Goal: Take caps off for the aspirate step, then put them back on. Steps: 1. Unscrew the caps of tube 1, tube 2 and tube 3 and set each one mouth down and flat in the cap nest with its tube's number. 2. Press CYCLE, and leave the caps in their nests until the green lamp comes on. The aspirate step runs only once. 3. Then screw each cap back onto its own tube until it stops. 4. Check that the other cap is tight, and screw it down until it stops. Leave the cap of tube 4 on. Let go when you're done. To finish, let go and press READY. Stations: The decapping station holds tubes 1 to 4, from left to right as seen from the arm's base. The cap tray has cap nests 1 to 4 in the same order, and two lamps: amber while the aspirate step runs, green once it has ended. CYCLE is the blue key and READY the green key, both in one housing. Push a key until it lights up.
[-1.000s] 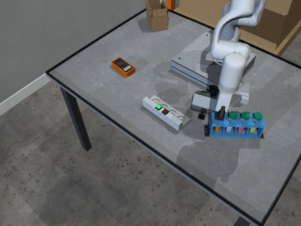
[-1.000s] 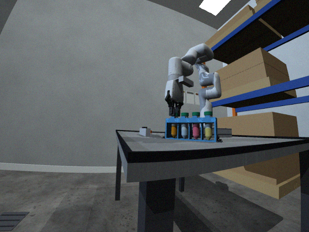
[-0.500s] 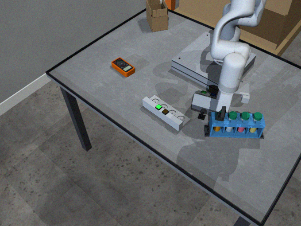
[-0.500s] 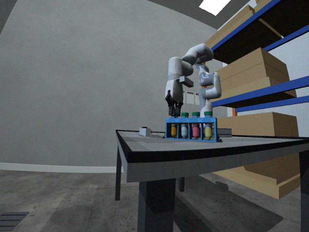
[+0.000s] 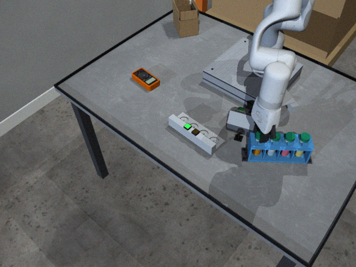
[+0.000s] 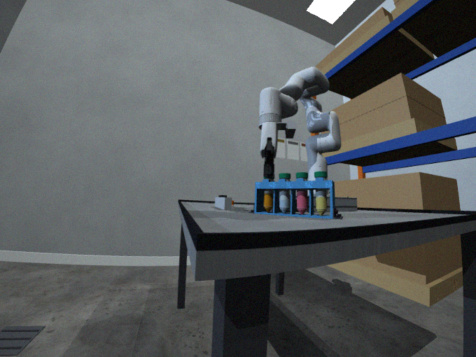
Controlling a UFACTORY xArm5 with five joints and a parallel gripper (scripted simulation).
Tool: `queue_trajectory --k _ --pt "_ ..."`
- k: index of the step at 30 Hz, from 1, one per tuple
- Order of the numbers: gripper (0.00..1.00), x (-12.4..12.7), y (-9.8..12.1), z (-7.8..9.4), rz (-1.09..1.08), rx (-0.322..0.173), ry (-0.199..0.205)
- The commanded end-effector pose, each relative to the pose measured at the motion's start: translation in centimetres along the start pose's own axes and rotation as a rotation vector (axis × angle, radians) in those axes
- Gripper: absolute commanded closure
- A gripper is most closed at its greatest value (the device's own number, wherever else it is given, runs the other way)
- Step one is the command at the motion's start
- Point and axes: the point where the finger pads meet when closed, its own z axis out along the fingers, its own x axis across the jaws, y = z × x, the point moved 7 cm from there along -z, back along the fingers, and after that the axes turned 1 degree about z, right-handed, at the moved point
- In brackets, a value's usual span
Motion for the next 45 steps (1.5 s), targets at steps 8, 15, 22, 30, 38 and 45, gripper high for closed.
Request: queue_trajectory --k 8,15,22,30,38,45 --pt "0.54 0.04 0.15 -0.12 -0.379 0.009 0.011" --pt "1.0 0.04 0.15 -0.12 -0.379 0.009 0.011" --pt "1.0 0.04 0.15 -0.12 -0.379 0.009 0.011" --pt "1.0 0.04 0.15 -0.11 -0.229 0.01 0.01" --pt "1.0 0.05 0.15 -0.08 0.046 0.011 0.008" --pt "1.0 0.05 0.15 -0.06 0.373 0.012 0.006"
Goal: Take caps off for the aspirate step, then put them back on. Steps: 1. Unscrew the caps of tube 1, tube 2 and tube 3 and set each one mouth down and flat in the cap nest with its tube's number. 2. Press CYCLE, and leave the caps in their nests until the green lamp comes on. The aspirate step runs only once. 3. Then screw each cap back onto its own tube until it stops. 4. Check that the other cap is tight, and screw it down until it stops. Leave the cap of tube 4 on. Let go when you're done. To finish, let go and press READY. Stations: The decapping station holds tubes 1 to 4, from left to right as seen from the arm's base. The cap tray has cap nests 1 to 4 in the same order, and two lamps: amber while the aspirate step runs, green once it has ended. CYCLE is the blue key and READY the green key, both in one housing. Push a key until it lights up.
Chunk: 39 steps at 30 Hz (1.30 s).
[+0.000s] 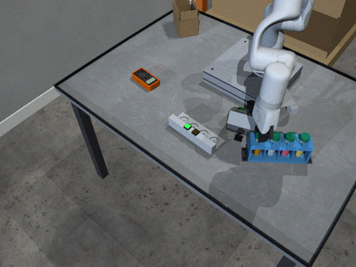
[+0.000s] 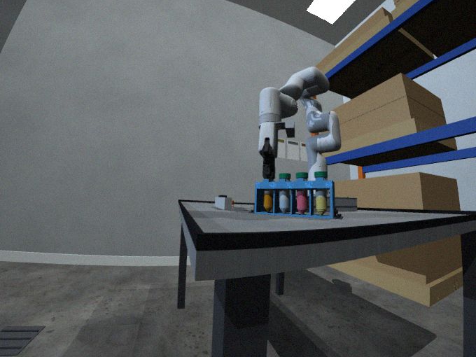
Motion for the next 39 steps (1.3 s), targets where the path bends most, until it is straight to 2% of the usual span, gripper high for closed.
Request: queue_trajectory --k 1,8,10,21,30,31,39 --pt "1.0 0.03 0.12 -0.08 0.279 0.011 0.008" --pt "1.0 0.04 0.12 -0.05 0.556 0.013 0.007" --pt "1.0 0.04 0.12 -0.05 0.556 0.013 0.007" --pt "1.0 0.04 0.12 -0.01 1.042 0.015 0.004" --pt "1.0 0.03 0.12 -0.01 1.058 0.015 0.004" --pt "0.54 0.03 0.12 -0.01 1.058 0.015 0.004" --pt "0.54 0.03 0.12 -0.01 1.058 0.015 0.004"
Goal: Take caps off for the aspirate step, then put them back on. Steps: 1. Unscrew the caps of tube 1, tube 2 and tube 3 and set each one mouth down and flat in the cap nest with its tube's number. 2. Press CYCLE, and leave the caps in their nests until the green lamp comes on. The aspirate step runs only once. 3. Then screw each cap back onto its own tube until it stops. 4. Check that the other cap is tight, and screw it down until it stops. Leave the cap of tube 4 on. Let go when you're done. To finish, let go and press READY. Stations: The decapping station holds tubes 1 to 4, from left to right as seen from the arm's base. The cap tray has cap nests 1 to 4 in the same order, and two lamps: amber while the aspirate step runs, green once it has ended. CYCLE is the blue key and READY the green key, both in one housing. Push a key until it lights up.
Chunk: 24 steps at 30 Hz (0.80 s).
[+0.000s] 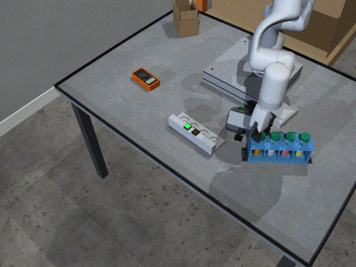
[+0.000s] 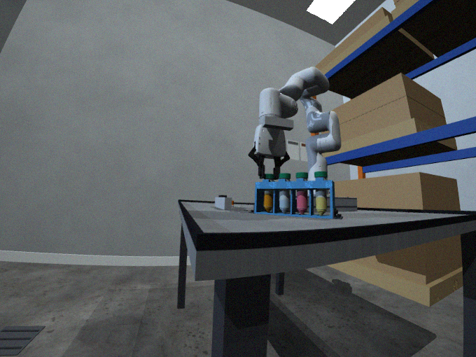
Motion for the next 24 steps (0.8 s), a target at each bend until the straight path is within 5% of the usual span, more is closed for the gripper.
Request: queue_trajectory --k 1,24 --pt "0.54 0.17 -0.03 -0.23 0.0 0.015 -0.004" --pt "0.54 0.16 -0.03 -0.28 -0.923 0.015 0.004"
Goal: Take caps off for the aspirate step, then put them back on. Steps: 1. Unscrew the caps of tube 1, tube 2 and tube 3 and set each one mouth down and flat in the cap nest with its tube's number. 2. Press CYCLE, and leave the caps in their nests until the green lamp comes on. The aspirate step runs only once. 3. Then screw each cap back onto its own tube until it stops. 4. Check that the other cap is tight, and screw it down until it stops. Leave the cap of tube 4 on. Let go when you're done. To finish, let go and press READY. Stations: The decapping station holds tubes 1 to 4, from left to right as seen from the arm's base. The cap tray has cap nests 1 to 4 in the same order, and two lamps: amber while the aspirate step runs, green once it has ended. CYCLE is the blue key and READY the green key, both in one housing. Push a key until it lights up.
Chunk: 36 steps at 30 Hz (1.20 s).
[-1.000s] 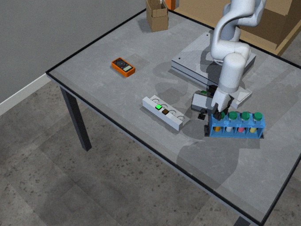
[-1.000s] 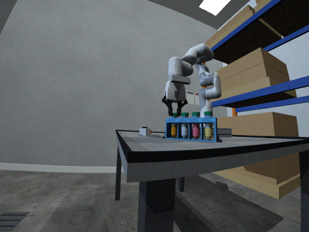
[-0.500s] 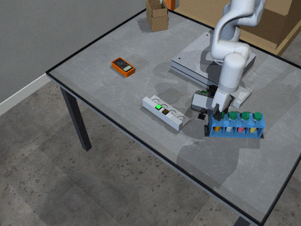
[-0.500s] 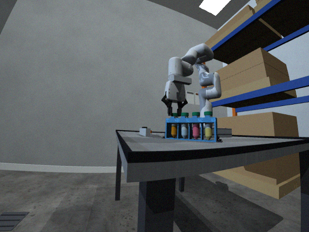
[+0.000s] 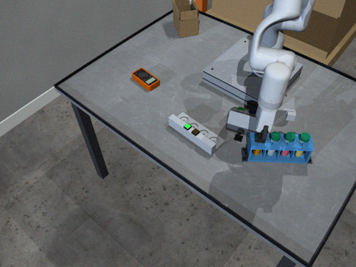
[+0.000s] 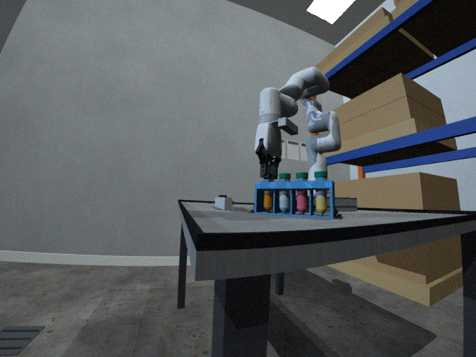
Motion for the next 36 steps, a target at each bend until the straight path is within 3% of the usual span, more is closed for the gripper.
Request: queue_trajectory --k 1,13,15,16,25,26,36 --pt "0.54 0.11 0.1 -0.12 -0.279 0.013 0.004" --pt "0.54 0.11 0.1 -0.12 -0.747 0.012 0.007" --pt "0.54 0.11 0.1 -0.12 -0.747 0.012 0.007" --pt "0.54 0.11 0.11 -0.12 -0.851 0.012 0.008" --pt "0.54 0.11 0.11 -0.12 -0.863 0.012 0.008" --pt "1.0 0.11 0.11 -0.12 -0.863 0.012 0.008" --pt "1.0 0.11 0.11 -0.12 -0.863 0.012 0.008"
